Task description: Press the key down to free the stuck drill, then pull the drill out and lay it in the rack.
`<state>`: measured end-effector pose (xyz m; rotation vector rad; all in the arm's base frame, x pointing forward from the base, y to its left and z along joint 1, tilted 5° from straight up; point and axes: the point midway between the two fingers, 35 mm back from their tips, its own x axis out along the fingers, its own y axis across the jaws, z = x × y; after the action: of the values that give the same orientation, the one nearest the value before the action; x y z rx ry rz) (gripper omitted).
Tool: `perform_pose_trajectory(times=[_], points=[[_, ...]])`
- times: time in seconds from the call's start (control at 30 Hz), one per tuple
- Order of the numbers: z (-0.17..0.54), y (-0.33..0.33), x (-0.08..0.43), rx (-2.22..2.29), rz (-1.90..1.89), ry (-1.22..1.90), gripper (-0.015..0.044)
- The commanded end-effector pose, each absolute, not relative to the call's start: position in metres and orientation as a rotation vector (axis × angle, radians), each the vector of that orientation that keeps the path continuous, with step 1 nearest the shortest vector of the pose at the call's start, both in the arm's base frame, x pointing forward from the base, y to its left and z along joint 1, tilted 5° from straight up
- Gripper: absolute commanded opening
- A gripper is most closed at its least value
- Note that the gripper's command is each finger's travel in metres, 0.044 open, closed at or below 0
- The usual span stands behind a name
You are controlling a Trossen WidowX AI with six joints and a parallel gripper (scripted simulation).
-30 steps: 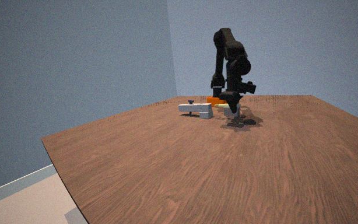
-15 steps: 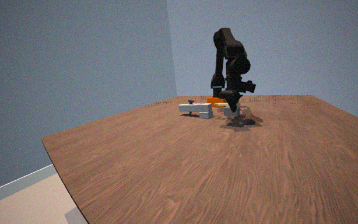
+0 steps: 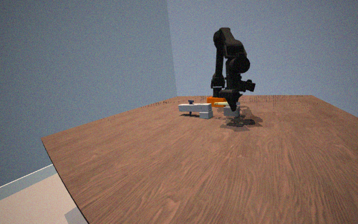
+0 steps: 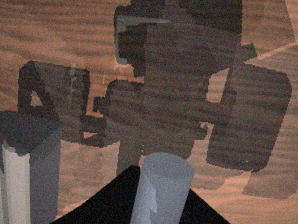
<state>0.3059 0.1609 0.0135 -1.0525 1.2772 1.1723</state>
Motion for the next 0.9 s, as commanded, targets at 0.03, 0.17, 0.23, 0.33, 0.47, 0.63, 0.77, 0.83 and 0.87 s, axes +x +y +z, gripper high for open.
perform_pose_trajectory(times=[0.03,0.17,0.23,0.33,0.47,0.63,0.77,0.83,0.87], points=[[0.017,0.161,0.3064,-1.055,1.175,1.269,0.0],[0.0179,0.1608,0.3062,-1.055,1.175,1.269,0.0],[0.0183,0.1607,0.3061,-1.055,1.175,1.269,0.0],[0.0189,0.1605,0.3059,-1.055,1.175,1.269,0.0],[0.0198,0.1603,0.3057,-1.055,1.175,1.269,0.0],[0.0208,0.16,0.3054,-1.055,1.175,1.269,0.0],[0.0216,0.1598,0.3052,-1.055,1.175,1.269,0.0],[0.0219,0.1597,0.3051,-1.055,1.175,1.269,0.0],[0.0221,0.1597,0.305,-1.055,1.175,1.269,0.0]])
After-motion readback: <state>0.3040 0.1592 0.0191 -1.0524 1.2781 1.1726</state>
